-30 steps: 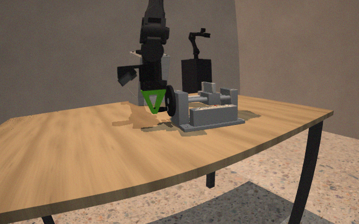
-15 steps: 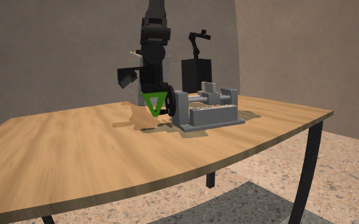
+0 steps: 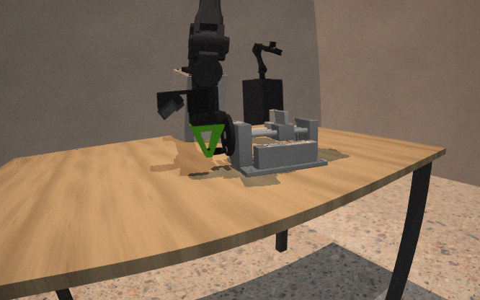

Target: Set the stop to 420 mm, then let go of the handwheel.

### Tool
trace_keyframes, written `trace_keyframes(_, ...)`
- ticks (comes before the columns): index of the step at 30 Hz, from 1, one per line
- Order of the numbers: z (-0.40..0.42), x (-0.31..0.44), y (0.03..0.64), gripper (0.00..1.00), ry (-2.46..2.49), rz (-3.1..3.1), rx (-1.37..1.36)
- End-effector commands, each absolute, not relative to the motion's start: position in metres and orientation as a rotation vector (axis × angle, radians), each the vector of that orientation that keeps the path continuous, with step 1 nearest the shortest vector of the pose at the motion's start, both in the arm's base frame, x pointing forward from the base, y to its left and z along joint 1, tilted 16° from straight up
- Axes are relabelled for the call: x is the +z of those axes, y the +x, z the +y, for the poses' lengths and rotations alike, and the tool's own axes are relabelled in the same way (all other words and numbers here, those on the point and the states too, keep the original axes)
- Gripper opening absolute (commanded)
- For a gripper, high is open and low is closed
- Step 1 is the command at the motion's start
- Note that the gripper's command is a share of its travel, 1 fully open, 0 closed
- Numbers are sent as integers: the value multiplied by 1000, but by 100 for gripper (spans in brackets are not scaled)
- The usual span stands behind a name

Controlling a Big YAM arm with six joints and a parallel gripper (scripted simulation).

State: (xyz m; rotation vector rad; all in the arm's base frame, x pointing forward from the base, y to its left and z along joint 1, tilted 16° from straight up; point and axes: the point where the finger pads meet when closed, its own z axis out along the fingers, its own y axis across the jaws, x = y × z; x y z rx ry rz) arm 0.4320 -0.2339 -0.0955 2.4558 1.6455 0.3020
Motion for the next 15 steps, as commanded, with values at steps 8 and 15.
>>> trace_keyframes(8, -240, -88, 460, 6, 2432, 1633, 317)
trace_keyframes(15, -244, -80, 468, 6, 2414, 1623, 331)
